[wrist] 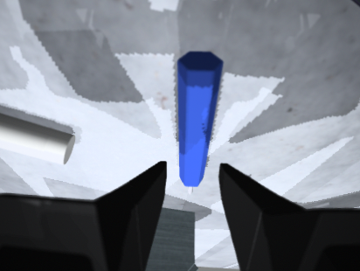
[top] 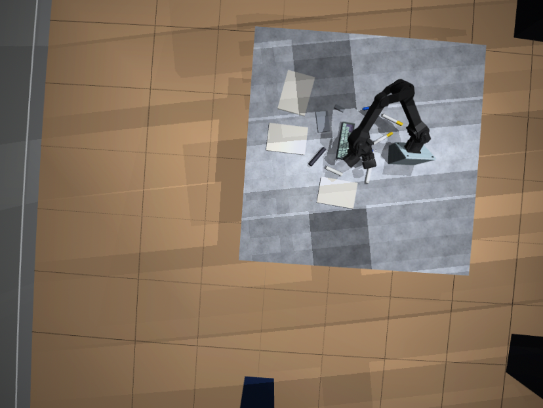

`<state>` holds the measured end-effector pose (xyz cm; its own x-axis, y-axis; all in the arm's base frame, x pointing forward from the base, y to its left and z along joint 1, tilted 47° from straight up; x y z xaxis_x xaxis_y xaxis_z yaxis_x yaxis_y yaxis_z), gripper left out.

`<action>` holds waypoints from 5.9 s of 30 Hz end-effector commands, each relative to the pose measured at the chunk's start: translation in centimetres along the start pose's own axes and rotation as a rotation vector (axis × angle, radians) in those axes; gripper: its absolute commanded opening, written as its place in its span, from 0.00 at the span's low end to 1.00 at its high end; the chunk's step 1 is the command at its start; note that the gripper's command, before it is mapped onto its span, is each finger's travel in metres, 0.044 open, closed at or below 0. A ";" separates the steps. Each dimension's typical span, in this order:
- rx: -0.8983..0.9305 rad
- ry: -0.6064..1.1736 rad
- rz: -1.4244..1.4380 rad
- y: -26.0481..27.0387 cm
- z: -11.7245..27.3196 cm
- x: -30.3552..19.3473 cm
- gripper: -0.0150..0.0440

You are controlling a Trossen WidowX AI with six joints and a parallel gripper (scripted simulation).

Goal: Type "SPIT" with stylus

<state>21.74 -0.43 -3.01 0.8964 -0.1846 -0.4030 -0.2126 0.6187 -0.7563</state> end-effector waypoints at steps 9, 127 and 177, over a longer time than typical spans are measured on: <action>-0.005 0.002 0.005 0.0 -1.0 0.4 0.51; 0.340 -1.435 0.149 -11.6 7.0 -2.3 0.25; 0.221 -1.541 0.144 -12.4 4.3 -1.2 0.39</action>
<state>25.09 -4.65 9.29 0.4223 0.7284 0.5396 -0.3903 0.6834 -0.6170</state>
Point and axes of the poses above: the point midway between the two fingers, 35 mm back from their tips, its own z axis back along the fingers, its own y axis across the jaws, x = y × z, the point moved 2 cm from there along z, back along the fingers, and after that the axes turned 7 degrees about -z, right-handed, at the moved point
